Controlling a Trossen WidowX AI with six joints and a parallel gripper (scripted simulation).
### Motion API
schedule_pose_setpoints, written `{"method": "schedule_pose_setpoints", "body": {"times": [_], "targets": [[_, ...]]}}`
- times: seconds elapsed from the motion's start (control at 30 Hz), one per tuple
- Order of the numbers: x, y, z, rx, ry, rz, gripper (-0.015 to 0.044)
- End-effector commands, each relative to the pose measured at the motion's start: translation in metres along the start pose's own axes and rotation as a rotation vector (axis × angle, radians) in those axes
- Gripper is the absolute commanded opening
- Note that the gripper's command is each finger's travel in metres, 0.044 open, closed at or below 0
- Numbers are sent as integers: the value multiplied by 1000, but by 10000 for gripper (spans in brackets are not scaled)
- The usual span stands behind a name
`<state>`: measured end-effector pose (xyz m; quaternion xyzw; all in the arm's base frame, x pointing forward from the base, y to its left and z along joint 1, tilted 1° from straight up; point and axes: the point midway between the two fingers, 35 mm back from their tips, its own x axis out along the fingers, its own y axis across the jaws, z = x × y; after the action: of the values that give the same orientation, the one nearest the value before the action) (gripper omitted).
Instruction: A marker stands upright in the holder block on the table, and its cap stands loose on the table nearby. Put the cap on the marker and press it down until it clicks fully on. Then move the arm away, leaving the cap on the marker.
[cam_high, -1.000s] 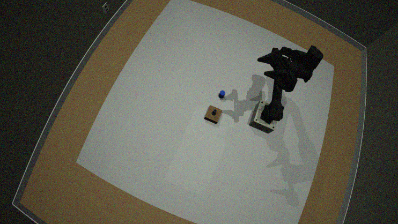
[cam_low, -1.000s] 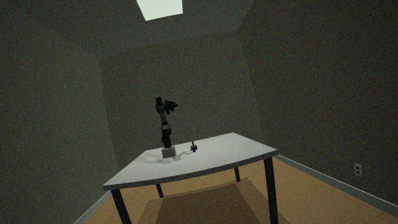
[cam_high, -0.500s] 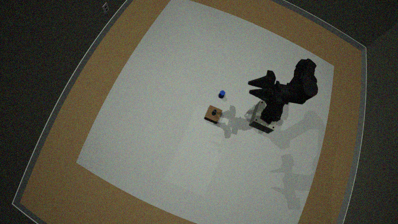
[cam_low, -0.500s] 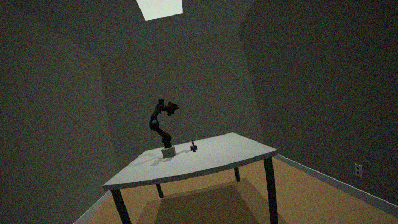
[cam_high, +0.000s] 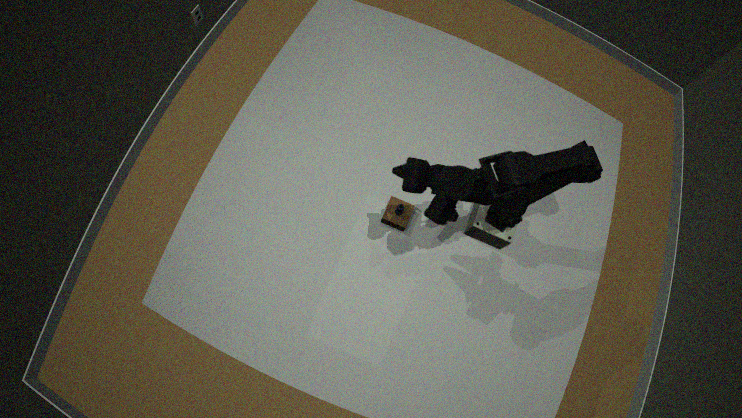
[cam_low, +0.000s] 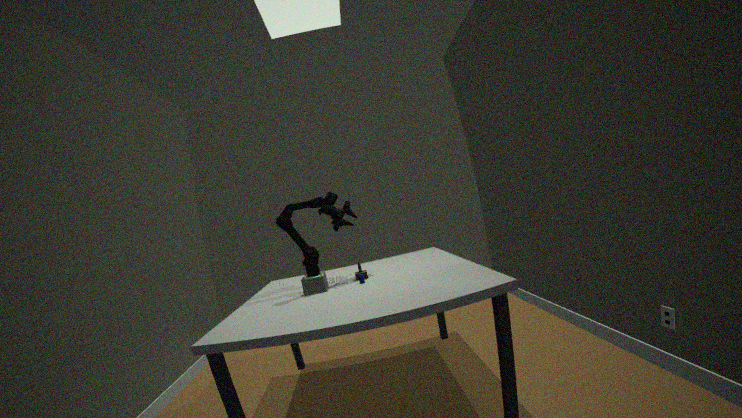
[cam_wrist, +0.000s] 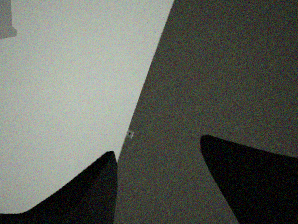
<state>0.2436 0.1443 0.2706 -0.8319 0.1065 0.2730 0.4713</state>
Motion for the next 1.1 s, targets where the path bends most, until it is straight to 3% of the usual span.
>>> {"method": "schedule_pose_setpoints", "body": {"times": [0.0,0.23,0.47,0.77,1.07], "targets": [[47,37,-9,248,24,216,244],[106,123,-27,793,106,623,244],[125,205,-34,1363,251,1001,244],[122,212,-39,1377,256,1010,244],[143,238,-24,1377,256,1011,244]]}}
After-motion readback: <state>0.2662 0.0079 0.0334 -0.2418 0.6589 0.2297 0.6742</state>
